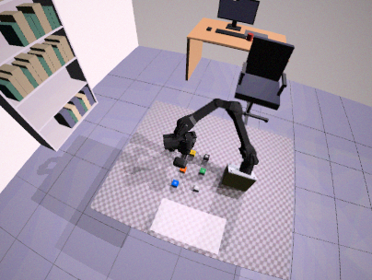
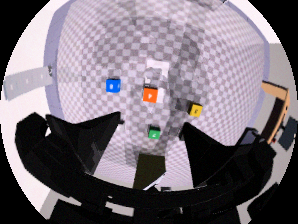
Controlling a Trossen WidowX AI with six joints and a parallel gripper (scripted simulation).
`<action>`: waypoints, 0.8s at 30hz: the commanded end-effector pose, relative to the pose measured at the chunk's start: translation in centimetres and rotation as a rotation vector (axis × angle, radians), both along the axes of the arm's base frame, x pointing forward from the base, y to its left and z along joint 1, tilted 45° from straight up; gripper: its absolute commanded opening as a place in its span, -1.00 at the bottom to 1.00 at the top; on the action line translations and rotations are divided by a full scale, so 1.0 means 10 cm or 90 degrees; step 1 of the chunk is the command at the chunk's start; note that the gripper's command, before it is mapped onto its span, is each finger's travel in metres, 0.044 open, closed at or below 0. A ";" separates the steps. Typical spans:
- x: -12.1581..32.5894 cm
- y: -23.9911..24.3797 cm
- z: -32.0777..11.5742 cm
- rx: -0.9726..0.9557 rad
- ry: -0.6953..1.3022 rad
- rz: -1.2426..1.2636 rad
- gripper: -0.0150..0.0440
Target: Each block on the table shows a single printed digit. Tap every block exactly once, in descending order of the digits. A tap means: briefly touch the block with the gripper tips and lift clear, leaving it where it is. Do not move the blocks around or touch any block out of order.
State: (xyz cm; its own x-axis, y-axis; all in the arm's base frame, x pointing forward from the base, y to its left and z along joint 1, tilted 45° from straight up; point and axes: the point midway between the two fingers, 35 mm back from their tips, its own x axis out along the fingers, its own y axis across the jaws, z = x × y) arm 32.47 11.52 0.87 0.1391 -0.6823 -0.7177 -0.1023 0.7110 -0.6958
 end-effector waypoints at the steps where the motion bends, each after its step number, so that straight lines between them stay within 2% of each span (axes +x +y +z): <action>1: 0.00 -0.02 0.02 -0.002 0.002 0.003 0.86; 9: 0.08 -0.84 0.82 -0.005 0.002 0.003 0.86; 24: 0.08 -0.86 0.83 -0.006 0.002 0.003 0.86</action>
State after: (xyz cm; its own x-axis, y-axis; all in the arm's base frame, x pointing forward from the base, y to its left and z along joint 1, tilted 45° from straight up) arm 33.41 2.97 9.25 0.1431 -0.6856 -0.7138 -0.0991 0.7077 -0.6996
